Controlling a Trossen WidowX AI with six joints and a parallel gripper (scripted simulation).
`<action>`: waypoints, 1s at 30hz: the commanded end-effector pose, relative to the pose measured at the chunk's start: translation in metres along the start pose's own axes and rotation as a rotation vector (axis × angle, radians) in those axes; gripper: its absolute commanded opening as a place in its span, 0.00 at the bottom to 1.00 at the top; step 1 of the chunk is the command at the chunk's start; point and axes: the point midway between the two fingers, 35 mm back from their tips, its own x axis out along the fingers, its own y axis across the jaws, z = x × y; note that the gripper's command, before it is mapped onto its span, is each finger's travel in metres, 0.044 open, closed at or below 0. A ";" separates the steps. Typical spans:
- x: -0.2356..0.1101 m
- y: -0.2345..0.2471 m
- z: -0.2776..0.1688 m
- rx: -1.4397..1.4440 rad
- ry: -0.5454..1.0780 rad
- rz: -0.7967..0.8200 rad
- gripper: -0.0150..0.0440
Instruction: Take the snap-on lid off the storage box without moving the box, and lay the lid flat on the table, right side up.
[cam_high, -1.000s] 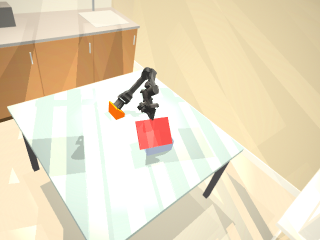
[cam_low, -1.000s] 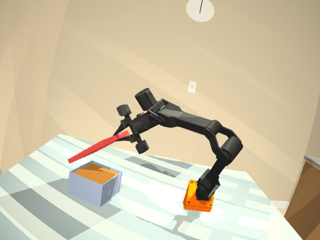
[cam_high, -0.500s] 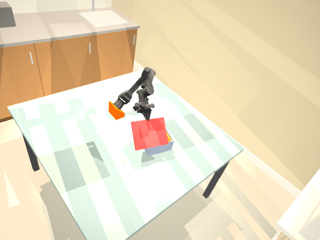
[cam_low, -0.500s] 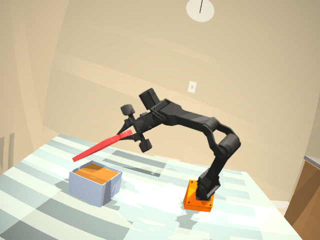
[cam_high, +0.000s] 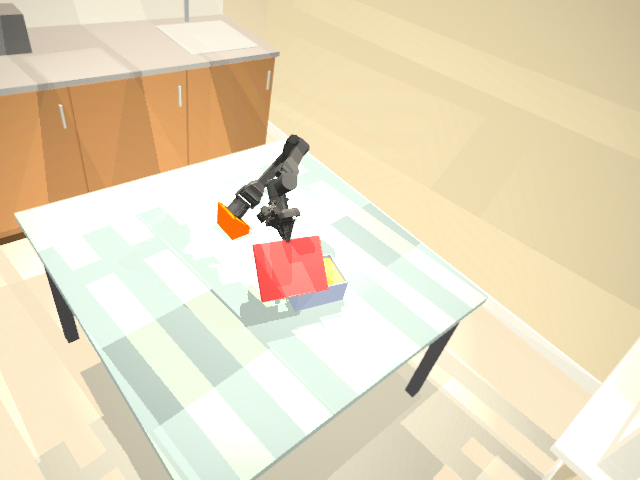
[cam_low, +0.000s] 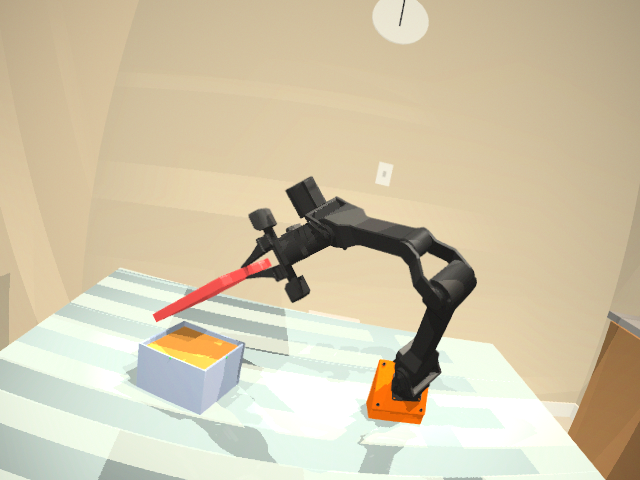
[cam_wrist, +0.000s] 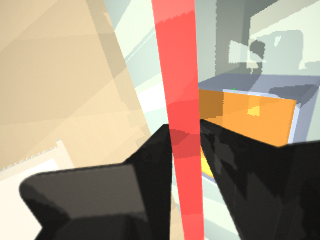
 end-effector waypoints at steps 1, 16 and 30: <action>-0.002 0.001 0.009 -0.003 0.001 0.006 0.25; -0.005 -0.001 0.039 -0.004 0.000 0.007 0.25; -0.007 -0.003 0.067 -0.006 -0.001 0.007 0.25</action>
